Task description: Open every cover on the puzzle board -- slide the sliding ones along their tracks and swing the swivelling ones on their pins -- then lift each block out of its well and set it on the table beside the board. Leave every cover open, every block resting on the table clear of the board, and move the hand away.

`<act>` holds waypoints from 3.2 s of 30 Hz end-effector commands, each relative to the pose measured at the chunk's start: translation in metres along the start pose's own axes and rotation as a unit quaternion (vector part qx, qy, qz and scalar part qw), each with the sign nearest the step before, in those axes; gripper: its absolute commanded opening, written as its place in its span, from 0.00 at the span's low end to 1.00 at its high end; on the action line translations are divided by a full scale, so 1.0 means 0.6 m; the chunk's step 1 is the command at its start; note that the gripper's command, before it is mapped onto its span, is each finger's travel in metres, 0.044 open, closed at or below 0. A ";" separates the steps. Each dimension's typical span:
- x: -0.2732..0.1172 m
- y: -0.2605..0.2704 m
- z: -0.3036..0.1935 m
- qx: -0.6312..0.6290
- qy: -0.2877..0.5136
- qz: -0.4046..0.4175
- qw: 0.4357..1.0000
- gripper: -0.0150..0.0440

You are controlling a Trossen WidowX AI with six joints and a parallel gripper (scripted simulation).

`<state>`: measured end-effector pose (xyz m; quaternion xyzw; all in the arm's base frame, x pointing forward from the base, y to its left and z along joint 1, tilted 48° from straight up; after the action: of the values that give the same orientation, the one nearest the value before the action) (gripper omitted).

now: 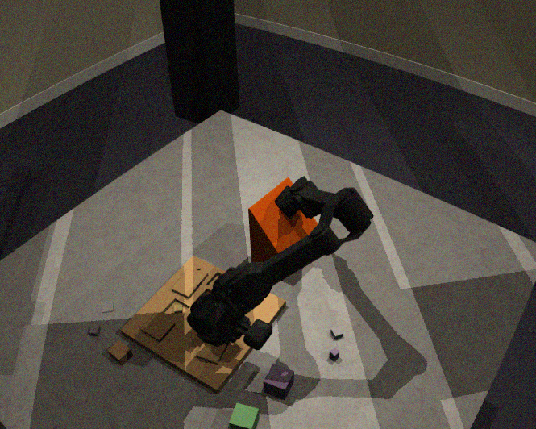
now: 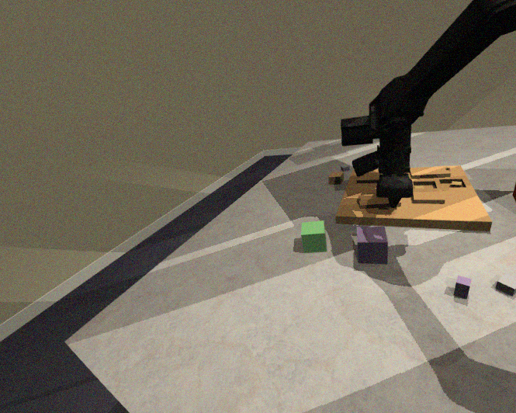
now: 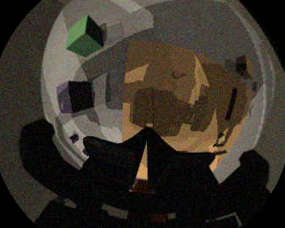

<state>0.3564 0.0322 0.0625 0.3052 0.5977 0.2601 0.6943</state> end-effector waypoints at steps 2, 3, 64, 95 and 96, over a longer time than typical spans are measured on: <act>0.004 -0.010 -0.005 0.005 0.004 0.000 1.000 0.25; 0.004 -0.010 -0.005 0.005 0.004 0.000 1.000 0.25; 0.003 -0.112 0.022 0.004 0.004 -0.002 1.000 0.25; 0.003 -0.147 0.066 0.004 0.003 -0.002 1.000 0.25; 0.003 -0.149 0.068 0.004 0.003 -0.002 1.000 0.25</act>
<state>0.3914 -0.0289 0.0031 0.3062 0.6015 0.2570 0.6916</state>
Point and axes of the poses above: the point midway between the two fingers, 35 mm back from their tips, its own x axis out along the fingers, its own y axis across the jaws, z = x × y, the point moved 7 cm from there along -x, back along the fingers, and after that the axes turned 2 degrees about x, right-handed, at the moved point
